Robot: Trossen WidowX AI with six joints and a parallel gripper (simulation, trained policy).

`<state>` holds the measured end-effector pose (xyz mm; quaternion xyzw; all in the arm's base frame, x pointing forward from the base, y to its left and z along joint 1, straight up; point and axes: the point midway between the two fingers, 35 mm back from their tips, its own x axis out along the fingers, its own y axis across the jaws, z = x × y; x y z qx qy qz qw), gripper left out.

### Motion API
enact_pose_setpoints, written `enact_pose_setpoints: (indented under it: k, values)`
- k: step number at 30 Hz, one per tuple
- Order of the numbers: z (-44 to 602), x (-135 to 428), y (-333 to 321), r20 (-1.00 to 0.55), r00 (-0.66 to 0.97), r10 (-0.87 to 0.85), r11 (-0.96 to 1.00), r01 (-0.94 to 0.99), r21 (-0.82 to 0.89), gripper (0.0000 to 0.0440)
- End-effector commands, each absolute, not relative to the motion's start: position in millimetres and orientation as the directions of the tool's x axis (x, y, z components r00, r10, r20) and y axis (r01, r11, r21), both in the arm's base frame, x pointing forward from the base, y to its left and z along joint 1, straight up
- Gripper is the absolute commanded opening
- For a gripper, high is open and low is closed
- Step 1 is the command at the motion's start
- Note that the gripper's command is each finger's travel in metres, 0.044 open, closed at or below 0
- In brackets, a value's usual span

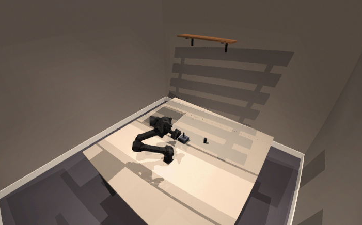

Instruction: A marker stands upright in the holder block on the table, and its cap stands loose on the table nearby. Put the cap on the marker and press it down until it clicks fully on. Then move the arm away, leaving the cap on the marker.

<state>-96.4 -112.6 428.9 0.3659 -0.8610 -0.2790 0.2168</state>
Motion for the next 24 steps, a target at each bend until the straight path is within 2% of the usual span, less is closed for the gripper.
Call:
enact_pose_setpoints:
  k: [1, 7, 24]
  values:
    - [429.4, -95.3, -113.6, 0.170, -0.635, -0.753, 0.574, -0.508, 0.642, 0.0375]
    - [432.0, -86.6, -120.8, 0.177, -0.613, -0.770, 0.545, -0.488, 0.682, 0.0234]
    - [439.4, -62.7, -138.3, 0.190, -0.534, -0.824, 0.462, -0.440, 0.770, 0.0272]
